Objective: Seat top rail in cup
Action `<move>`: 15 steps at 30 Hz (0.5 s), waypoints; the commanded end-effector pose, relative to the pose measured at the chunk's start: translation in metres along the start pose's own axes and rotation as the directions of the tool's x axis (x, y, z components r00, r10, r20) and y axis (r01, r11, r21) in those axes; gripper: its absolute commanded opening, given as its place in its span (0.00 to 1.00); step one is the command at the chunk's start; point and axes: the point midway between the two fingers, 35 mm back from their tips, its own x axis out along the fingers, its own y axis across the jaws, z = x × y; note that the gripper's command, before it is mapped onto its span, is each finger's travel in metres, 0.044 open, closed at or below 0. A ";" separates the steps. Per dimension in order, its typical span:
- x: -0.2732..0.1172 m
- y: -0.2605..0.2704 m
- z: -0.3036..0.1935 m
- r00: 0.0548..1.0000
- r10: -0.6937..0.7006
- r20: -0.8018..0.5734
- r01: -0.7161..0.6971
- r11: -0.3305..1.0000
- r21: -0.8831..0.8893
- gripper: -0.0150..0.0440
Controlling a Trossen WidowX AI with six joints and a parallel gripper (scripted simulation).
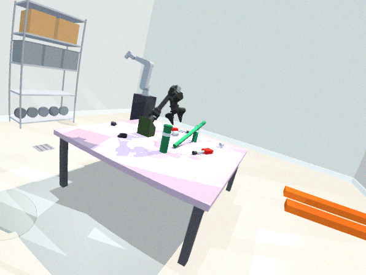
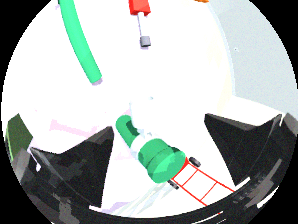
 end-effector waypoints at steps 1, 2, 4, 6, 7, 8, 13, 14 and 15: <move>0.011 0.005 -0.002 1.000 0.000 -0.006 0.000 1.000 -0.013 1.00; 0.017 0.008 -0.002 1.000 0.000 -0.006 0.000 1.000 -0.013 1.00; 0.031 0.017 -0.002 1.000 0.000 -0.005 0.000 1.000 -0.013 1.00; 0.038 0.021 -0.002 1.000 0.000 -0.004 0.000 1.000 -0.014 1.00; 0.038 0.021 -0.002 1.000 0.000 -0.004 0.000 1.000 -0.014 1.00; 0.038 0.021 -0.002 1.000 0.000 -0.004 0.000 1.000 -0.014 1.00; 0.040 0.021 -0.002 1.000 0.000 -0.004 0.000 1.000 -0.014 1.00; 0.042 0.021 -0.002 1.000 0.000 -0.004 0.000 1.000 -0.014 1.00; 0.043 0.021 -0.002 1.000 0.000 -0.004 0.000 1.000 -0.014 1.00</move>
